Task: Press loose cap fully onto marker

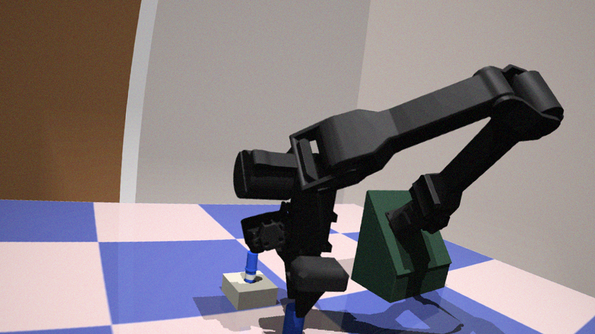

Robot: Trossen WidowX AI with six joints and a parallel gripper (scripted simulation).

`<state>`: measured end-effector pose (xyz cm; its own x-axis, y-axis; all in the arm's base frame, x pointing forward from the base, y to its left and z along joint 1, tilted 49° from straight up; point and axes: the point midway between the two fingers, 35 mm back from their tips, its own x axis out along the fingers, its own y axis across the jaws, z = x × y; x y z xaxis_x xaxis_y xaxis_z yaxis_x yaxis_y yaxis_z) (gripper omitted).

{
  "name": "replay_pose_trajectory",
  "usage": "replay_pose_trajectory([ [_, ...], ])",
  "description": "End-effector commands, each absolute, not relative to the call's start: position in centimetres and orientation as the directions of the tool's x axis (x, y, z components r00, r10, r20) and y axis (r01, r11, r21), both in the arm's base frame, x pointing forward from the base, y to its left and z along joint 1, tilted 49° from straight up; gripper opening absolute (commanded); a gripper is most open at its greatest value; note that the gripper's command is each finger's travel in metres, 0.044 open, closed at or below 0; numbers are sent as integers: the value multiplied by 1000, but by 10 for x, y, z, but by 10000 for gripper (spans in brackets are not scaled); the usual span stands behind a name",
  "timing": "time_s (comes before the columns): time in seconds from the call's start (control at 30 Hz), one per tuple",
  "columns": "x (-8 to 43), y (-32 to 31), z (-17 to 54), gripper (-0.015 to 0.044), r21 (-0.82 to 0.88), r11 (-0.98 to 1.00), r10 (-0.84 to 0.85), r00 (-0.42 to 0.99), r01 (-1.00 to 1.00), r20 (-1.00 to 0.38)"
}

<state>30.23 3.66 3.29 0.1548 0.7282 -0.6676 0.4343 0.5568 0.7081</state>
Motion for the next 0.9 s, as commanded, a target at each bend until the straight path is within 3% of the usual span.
replay_pose_trajectory([
  [0.0,302,42,26,248,707,550,734,148,444,-663],
  [0.67,306,64,8,248,710,546,737,149,444,-660],
  [0.8,306,64,8,143,710,546,737,149,444,-660],
  [0.87,306,64,8,129,710,546,737,149,444,-660],
])
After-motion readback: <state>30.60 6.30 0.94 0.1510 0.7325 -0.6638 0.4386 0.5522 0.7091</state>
